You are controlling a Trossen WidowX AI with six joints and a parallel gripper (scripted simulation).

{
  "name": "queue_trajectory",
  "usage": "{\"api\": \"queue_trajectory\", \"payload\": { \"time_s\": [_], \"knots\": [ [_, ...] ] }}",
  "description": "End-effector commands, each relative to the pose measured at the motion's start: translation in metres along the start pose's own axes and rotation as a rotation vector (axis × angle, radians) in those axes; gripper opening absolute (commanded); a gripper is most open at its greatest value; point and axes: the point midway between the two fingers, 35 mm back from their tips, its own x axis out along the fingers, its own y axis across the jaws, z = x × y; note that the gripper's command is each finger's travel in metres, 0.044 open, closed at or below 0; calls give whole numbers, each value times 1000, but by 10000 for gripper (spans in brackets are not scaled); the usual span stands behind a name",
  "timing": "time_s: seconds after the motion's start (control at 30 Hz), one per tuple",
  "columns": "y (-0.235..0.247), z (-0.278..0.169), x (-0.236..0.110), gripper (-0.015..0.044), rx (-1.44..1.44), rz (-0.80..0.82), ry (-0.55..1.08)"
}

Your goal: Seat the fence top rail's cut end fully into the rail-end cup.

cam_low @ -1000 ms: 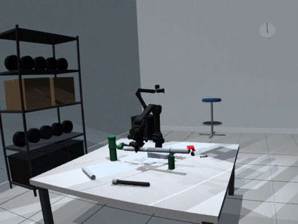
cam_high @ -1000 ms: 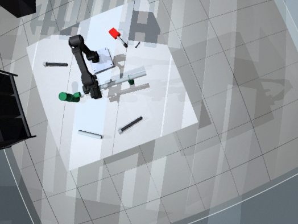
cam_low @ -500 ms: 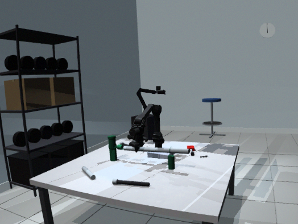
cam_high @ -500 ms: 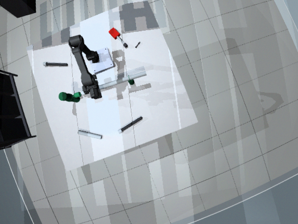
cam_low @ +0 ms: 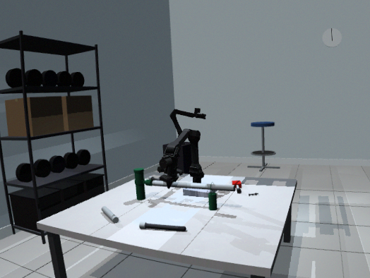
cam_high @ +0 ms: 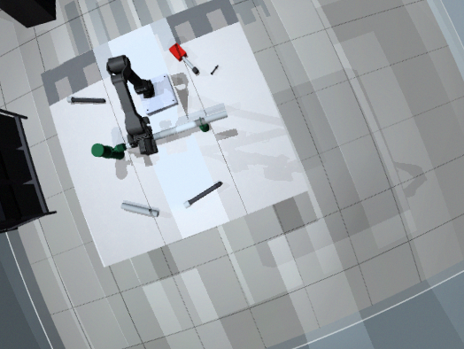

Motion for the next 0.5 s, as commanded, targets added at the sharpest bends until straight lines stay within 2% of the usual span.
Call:
{"api": "queue_trajectory", "payload": {
  "time_s": [0.0,0.47],
  "knots": [
    [2,10,0,0,8,6,-11],
    [-1,20,6,0,3,-1,-9]
  ]
}}
